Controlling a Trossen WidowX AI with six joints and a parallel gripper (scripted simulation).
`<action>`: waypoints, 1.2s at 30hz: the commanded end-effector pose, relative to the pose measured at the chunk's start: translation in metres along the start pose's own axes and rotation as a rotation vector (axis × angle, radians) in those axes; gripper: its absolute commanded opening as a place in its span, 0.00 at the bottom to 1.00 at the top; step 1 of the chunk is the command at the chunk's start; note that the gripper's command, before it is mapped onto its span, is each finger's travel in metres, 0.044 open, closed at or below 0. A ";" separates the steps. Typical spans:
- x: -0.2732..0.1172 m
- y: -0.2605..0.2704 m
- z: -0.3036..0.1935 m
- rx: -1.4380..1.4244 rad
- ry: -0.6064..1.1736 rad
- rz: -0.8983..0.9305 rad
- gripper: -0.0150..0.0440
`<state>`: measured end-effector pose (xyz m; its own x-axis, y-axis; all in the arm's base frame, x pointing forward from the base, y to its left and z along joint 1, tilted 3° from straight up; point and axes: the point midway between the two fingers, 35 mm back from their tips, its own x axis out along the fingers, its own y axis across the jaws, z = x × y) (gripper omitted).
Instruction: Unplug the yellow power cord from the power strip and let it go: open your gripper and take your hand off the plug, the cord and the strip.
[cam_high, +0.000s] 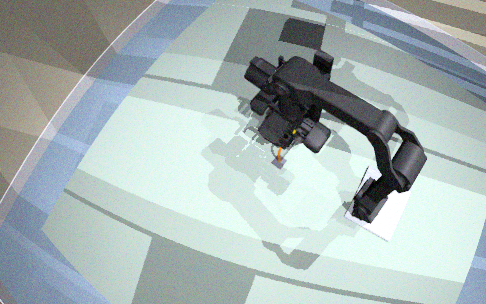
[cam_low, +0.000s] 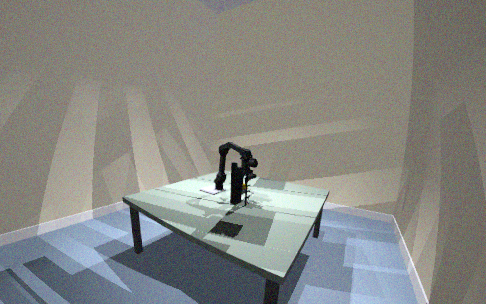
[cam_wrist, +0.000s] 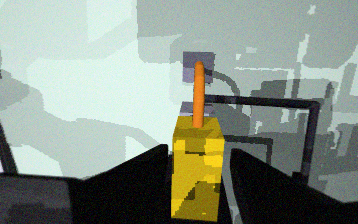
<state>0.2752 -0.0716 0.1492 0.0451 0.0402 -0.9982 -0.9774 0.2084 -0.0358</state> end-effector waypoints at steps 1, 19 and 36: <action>0.003 0.001 0.000 -0.005 -0.004 0.005 0.53; 0.001 0.000 0.004 0.000 -0.001 0.000 0.25; 0.001 -0.002 0.032 -0.002 -0.004 0.002 0.25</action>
<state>0.2765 -0.0691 0.1482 0.0266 -0.0232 -0.9994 -0.9699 0.2413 -0.0314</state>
